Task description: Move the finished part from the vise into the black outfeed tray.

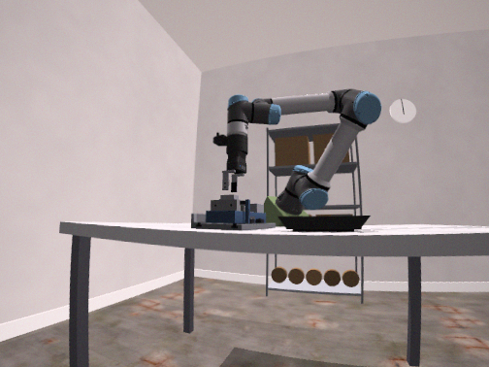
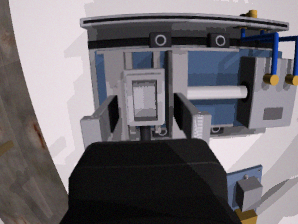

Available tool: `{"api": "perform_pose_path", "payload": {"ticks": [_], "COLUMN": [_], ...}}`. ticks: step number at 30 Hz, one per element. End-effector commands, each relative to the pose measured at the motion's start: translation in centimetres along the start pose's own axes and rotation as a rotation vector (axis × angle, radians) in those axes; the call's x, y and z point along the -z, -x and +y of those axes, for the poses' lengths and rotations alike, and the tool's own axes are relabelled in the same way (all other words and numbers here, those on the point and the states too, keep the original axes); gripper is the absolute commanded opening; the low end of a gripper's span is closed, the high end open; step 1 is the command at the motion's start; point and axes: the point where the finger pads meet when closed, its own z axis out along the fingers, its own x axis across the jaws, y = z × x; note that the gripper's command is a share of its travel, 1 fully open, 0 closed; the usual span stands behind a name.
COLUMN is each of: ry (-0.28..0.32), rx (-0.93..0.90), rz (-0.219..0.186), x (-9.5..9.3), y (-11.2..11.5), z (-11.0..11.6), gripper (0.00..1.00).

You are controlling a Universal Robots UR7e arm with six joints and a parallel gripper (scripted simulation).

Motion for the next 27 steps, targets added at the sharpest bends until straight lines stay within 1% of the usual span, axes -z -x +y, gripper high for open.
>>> {"api": "perform_pose_path", "payload": {"ticks": [1, 11, 27], "ry": [-0.001, -0.001, -0.001], "rx": [0.000, 0.000, 0.000], "rz": [-0.001, -0.001, -0.001], "x": [-0.64, -1.03, -1.06], "y": [0.05, 0.06, 0.06], "z": [-0.05, -0.06, -0.06], "gripper": [1.00, 1.00, 1.00]}}
